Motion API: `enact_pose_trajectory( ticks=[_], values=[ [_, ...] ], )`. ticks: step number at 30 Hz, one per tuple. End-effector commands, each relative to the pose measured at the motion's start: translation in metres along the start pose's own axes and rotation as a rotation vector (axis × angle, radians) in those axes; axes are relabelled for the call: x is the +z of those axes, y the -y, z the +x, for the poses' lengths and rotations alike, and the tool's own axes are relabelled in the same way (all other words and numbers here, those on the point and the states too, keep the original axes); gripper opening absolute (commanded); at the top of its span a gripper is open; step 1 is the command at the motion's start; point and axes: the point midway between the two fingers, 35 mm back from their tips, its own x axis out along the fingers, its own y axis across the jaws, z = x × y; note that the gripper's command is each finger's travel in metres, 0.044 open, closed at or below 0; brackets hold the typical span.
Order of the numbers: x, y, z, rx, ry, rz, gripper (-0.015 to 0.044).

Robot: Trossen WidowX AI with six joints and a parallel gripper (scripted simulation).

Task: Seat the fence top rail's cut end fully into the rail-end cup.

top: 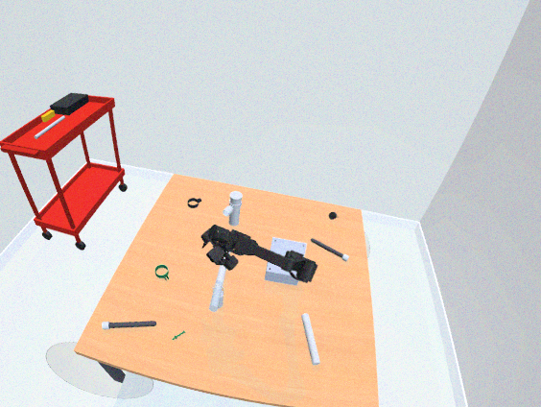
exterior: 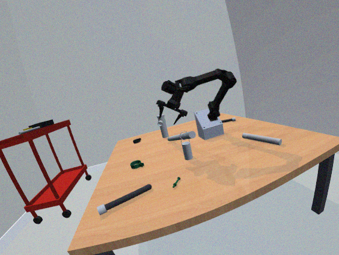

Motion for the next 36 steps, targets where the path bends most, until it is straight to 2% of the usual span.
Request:
enact_pose_trajectory(
  ticks=[1,9,12,22,27,36],
  values=[
    [-0.065,0.029,0.001,0.021,-0.067,0.427,0.044],
    [-0.19,0.051,-0.02,0.035,-0.098,1.28,0.044],
    [-0.201,0.051,-0.023,0.037,-0.094,1.36,0.044],
    [-0.201,0.051,-0.023,0.037,-0.094,1.36,0.044],
    [-0.218,0.064,-0.017,0.038,-0.094,1.144,0.044],
    [-0.289,0.1,0.006,0.052,-0.101,0.365,0.044]
  ],
)
